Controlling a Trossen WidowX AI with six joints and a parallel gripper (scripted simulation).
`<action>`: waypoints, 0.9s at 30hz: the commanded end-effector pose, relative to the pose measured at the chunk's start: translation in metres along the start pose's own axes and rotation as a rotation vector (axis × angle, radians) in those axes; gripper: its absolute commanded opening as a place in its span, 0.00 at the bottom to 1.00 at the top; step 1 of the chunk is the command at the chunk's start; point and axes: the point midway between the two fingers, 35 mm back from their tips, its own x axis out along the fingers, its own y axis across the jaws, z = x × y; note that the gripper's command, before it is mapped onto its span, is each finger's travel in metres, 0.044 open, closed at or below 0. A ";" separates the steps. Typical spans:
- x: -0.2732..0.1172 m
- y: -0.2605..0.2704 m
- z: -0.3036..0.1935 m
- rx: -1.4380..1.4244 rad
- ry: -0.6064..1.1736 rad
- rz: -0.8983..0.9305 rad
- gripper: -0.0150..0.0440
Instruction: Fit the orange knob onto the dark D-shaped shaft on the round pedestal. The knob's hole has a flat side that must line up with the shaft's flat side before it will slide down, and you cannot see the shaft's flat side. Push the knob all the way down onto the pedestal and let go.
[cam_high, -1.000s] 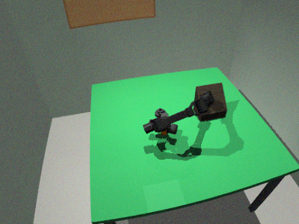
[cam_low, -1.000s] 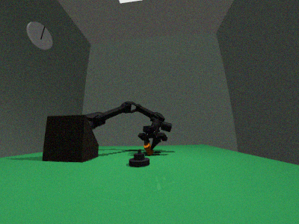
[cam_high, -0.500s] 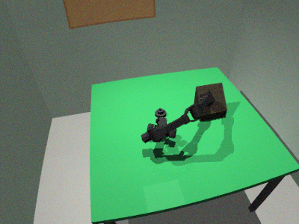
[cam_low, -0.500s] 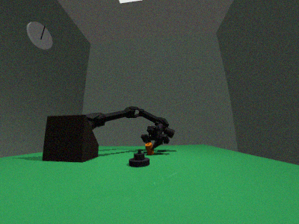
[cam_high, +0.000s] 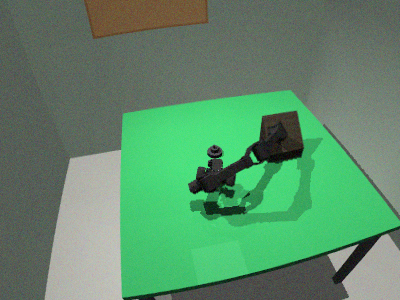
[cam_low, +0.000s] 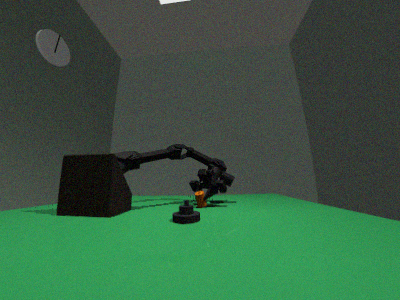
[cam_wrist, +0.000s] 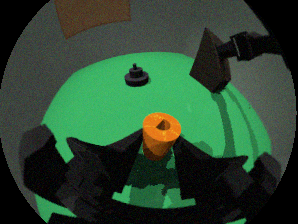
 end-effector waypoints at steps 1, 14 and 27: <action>0.000 0.000 0.000 0.000 0.000 0.000 0.60; 0.000 0.000 0.000 0.000 0.000 0.000 0.69; 0.000 0.000 0.000 0.000 0.000 0.000 0.69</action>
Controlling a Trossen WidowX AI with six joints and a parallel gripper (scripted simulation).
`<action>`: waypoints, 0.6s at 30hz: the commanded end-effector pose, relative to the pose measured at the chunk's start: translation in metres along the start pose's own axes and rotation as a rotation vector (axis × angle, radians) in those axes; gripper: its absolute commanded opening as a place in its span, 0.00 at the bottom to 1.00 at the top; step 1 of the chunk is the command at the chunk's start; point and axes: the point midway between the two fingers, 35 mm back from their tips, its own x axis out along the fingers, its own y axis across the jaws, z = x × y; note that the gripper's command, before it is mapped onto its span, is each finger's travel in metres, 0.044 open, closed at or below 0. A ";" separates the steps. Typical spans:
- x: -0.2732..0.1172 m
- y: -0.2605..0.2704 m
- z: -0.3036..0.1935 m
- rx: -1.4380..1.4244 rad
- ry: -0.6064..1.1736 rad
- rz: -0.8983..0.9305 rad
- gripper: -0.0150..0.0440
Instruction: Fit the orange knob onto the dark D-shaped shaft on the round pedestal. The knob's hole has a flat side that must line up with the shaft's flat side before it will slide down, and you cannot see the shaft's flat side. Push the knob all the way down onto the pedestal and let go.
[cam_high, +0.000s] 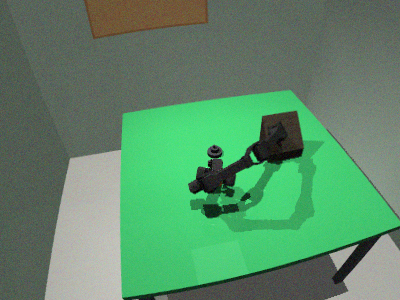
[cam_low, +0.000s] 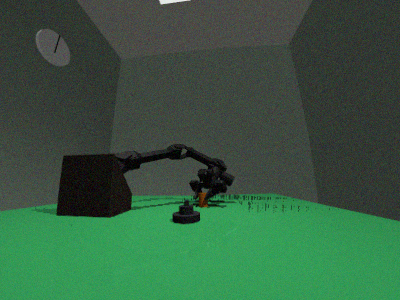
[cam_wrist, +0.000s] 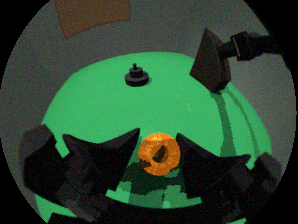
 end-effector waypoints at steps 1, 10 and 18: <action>0.000 0.000 0.000 0.000 -0.001 -0.001 0.74; 0.000 0.000 0.000 0.000 -0.001 -0.001 1.00; -0.038 -0.001 0.044 0.000 0.045 0.062 1.00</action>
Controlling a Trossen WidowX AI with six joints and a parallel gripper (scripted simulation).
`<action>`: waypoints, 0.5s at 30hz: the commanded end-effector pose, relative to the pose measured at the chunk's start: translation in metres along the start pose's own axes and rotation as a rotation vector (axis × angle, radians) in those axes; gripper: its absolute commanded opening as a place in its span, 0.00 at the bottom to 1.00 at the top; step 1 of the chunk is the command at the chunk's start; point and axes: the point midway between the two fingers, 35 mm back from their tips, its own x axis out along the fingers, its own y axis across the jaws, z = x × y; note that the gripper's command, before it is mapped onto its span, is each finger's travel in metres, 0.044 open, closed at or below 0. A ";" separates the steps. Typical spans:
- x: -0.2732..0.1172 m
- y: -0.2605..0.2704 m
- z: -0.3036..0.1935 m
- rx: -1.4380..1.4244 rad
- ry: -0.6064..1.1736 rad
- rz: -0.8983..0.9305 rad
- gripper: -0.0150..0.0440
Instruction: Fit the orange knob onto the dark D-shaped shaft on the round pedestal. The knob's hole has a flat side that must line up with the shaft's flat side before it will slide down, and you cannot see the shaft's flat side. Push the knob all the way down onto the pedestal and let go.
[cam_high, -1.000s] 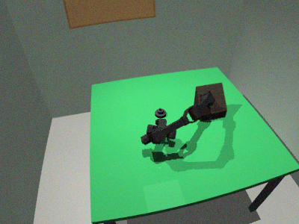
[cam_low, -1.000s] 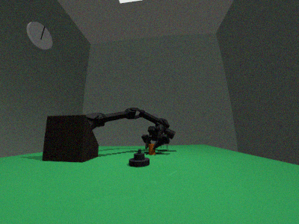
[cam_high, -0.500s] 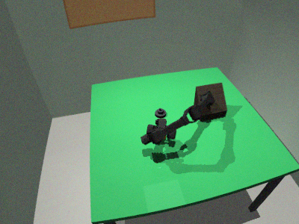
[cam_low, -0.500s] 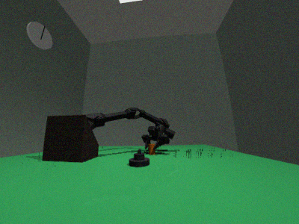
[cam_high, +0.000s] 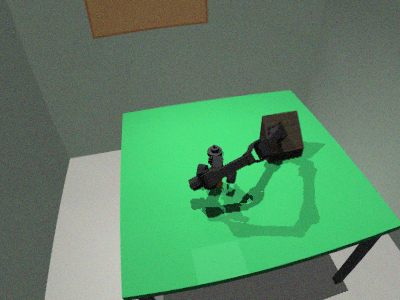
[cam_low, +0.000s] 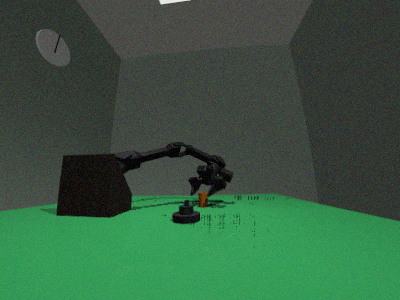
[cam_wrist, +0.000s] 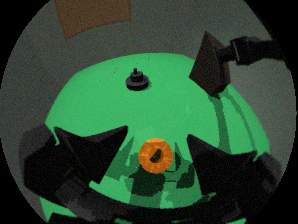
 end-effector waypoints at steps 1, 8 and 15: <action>-0.035 0.000 0.039 0.007 0.043 0.065 1.00; -0.041 -0.001 0.048 0.008 0.049 0.077 1.00; -0.039 0.001 0.049 0.027 0.242 0.032 1.00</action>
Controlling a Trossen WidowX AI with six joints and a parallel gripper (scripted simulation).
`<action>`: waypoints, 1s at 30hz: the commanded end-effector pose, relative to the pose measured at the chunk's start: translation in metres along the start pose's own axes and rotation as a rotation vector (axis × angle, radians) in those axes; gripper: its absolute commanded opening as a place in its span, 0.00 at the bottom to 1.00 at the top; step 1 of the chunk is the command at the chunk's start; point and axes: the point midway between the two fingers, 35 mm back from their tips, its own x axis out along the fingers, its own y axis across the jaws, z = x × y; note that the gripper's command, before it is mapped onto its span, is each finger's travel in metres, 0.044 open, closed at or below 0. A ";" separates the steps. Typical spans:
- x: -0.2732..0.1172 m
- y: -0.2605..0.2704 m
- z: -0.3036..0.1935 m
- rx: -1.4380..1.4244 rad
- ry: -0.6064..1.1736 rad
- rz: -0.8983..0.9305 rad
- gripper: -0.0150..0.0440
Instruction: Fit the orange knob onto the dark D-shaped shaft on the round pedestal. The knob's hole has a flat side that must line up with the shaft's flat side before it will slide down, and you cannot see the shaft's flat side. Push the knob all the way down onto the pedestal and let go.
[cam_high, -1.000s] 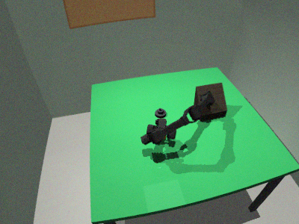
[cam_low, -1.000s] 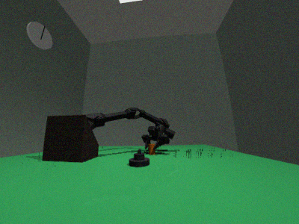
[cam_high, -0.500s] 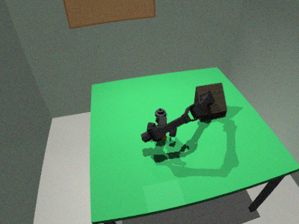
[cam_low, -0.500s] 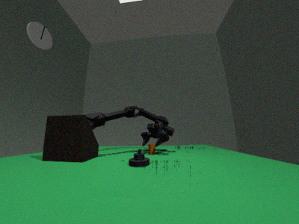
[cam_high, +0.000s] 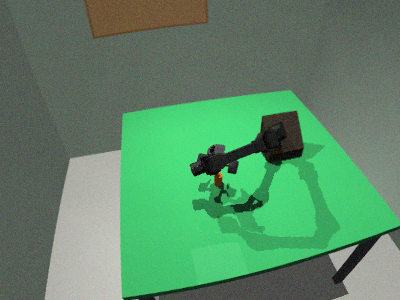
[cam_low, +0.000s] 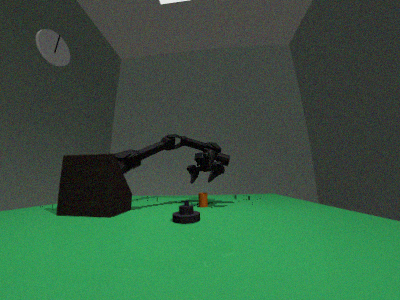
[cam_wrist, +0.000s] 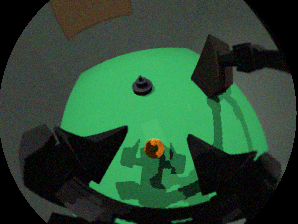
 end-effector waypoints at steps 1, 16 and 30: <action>-0.001 0.003 0.006 0.028 0.197 -0.040 1.00; -0.018 0.005 0.016 0.039 0.713 -0.065 1.00; -0.018 0.005 0.016 -0.951 0.679 0.309 1.00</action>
